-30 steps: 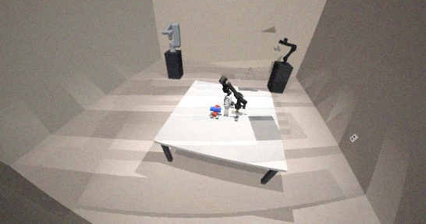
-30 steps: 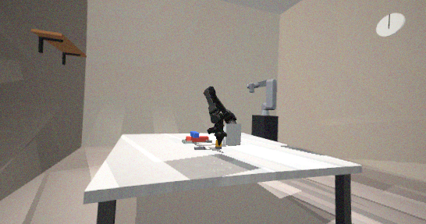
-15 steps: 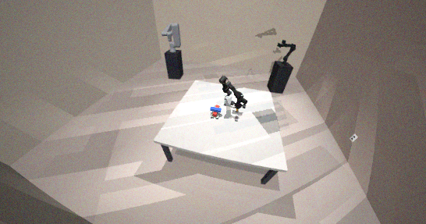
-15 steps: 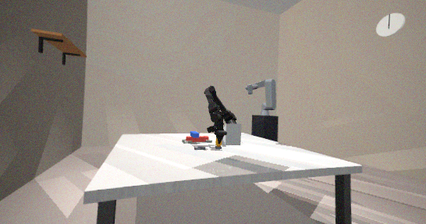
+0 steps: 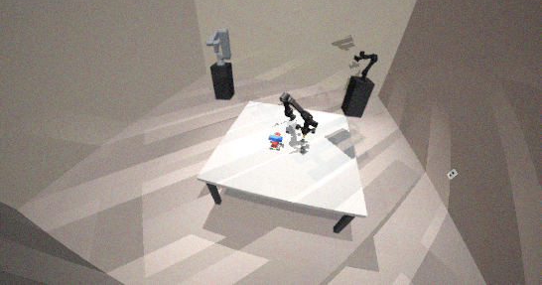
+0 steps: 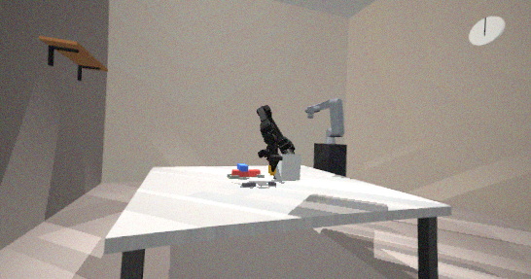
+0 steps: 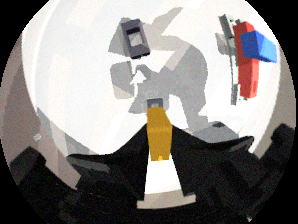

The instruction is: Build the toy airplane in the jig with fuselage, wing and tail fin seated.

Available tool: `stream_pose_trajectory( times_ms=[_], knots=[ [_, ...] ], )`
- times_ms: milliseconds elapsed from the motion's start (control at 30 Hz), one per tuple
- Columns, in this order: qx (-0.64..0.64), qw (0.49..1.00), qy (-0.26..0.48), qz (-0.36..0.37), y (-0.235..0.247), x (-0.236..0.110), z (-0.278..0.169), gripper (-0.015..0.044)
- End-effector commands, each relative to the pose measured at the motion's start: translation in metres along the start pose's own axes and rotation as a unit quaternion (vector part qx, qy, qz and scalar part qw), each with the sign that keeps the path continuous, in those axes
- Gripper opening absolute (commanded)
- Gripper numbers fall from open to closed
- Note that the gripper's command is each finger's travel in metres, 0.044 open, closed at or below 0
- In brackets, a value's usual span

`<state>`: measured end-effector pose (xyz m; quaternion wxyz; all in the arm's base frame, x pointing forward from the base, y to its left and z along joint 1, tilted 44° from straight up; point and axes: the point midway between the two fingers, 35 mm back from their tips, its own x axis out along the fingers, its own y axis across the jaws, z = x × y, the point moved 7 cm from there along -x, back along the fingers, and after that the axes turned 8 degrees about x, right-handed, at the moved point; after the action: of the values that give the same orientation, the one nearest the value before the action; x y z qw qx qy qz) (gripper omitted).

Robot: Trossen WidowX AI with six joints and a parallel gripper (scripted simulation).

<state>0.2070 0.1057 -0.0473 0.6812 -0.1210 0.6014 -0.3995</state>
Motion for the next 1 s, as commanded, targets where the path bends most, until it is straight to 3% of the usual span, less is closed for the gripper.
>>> stream_pose_trajectory(
  times_ms=[0,700,967],
  knots=[
    [0.003,1.000,-0.001,0.006,0.002,-0.014,0.001,0.0000],
    [0.001,1.000,-0.005,0.003,-0.005,-0.079,-0.005,0.0000],
    [-0.005,1.000,-0.002,0.010,-0.016,-0.081,0.007,0.0000]
  ],
)
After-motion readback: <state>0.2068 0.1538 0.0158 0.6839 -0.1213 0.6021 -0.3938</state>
